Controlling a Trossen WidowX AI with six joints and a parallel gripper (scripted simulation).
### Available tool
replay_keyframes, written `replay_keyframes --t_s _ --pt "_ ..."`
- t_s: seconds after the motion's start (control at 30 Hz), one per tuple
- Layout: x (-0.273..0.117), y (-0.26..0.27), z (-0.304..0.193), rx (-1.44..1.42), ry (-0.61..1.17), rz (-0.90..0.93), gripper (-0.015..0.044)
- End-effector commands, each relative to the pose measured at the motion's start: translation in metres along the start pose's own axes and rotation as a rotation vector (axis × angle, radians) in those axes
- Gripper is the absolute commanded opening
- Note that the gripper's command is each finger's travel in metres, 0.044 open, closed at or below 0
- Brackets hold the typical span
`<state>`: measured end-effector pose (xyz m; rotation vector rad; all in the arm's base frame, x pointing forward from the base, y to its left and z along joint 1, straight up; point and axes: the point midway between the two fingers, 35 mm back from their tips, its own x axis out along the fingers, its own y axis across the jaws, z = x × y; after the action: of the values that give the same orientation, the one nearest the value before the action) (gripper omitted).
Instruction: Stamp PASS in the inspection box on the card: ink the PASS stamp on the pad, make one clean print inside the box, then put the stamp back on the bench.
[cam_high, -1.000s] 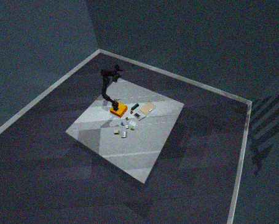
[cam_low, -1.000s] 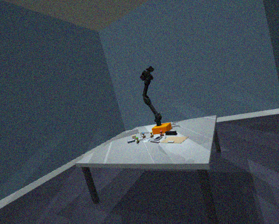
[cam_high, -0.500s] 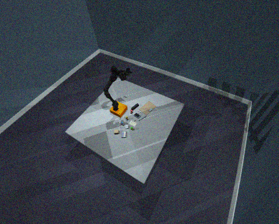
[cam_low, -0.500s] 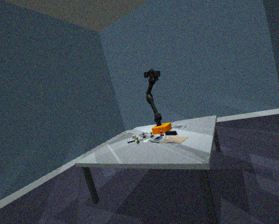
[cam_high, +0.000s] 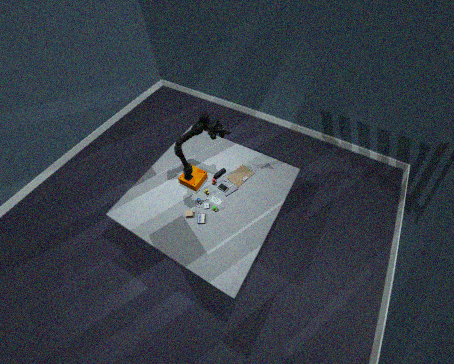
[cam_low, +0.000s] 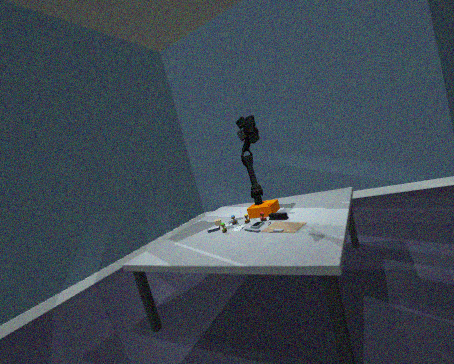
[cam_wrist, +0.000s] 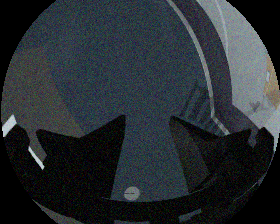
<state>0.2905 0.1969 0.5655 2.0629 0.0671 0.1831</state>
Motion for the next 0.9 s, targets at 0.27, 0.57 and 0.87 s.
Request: replay_keyframes --t_s 0.27,0.57,0.87 --pt "0.097 -0.121 0.109 -0.803 -0.134 -0.387 0.0221" --pt "0.124 -0.19 0.229 -1.291 -0.081 -0.81 0.0221" --pt "0.108 -0.242 0.345 -1.536 0.15 -1.21 0.0221"
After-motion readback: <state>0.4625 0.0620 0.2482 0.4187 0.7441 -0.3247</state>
